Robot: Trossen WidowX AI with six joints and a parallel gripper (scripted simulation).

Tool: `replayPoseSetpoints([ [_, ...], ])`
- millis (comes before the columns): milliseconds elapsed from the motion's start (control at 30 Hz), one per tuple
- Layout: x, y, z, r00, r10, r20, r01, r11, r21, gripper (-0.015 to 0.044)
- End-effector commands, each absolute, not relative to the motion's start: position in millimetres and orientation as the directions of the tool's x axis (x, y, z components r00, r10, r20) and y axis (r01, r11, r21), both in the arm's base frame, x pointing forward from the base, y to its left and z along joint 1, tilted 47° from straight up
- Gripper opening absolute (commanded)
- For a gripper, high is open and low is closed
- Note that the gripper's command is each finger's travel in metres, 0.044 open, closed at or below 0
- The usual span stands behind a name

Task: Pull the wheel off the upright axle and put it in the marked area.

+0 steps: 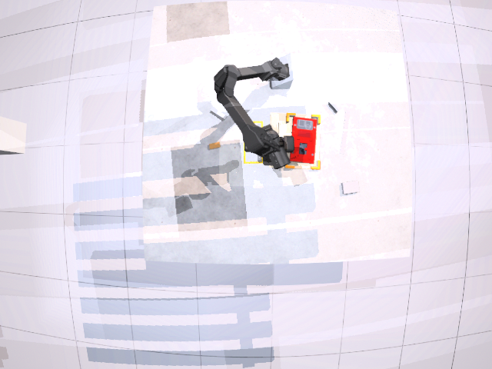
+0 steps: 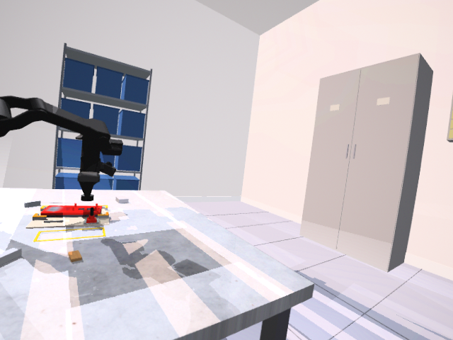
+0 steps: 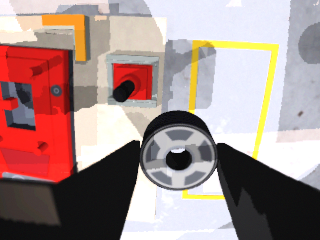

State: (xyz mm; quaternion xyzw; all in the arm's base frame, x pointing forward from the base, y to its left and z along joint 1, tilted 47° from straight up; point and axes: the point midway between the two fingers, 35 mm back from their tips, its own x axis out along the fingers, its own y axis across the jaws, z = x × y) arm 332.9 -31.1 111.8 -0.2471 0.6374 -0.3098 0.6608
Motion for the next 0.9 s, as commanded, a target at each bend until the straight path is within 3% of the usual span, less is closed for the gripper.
replayPoseSetpoints([
  [0, 325.8, -36.8, 118.0, -0.007, -0.728, -0.686, 0.085, 0.683, -0.726, 0.0],
  [867, 291.2, -71.4, 148.9, -0.009, -0.734, -0.679, 0.089, 0.676, -0.732, 0.0],
])
